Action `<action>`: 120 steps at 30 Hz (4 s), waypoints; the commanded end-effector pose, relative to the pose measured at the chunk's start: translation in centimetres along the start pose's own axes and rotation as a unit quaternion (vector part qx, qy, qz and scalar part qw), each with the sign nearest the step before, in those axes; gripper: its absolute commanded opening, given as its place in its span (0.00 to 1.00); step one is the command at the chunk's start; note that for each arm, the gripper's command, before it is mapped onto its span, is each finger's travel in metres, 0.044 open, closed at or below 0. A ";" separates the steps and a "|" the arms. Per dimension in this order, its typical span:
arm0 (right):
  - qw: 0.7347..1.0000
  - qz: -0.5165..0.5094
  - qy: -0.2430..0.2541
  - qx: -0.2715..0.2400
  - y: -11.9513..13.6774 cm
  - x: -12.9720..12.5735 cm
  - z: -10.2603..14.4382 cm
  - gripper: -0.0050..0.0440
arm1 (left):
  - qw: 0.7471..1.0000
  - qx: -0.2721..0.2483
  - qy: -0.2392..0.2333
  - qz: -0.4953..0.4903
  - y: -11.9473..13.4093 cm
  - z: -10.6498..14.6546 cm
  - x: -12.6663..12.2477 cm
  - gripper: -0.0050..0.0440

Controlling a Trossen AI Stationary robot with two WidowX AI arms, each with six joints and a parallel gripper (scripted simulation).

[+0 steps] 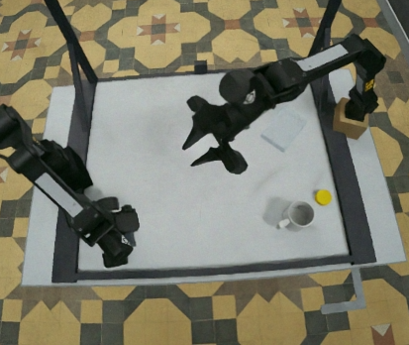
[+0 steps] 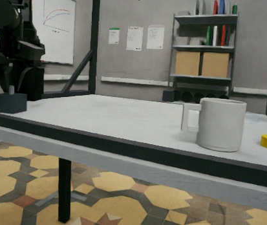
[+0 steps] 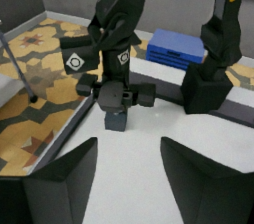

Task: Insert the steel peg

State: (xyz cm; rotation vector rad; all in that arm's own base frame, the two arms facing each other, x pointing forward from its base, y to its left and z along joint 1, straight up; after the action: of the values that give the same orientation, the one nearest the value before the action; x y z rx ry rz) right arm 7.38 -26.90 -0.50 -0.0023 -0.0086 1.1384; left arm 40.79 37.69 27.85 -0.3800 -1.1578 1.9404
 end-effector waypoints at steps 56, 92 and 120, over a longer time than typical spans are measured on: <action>0.854 -0.488 0.067 -0.169 2.9 2.4 6.7 1.00 | 0.898 -0.324 0.284 -0.094 9.1 30.8 -20.6 0.51; 0.869 -0.342 -0.018 -0.357 0.7 11.9 15.3 1.00 | 0.883 -0.345 0.306 -0.091 10.9 32.3 -20.9 0.51; 0.778 -0.001 -0.166 -0.606 -5.3 29.0 27.7 1.00 | 0.883 -0.345 0.306 -0.091 10.9 32.3 -20.9 0.51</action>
State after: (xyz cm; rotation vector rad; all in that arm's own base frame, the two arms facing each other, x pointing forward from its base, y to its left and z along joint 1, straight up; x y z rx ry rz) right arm 21.61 -4.46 25.56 -0.9056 -1.0078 0.8712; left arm 28.60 0.02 32.13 -1.1132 -1.3241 1.0592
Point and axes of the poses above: on each arm, the point midway between the two fingers, 35 mm back from their tips, its own z axis back along the fingers, its own x axis across the jaws, y = z × x, the point moved 3 cm from there along z, back along the fingers, and after that the axes turned 10 degrees about -z, right-handed, at the moved point
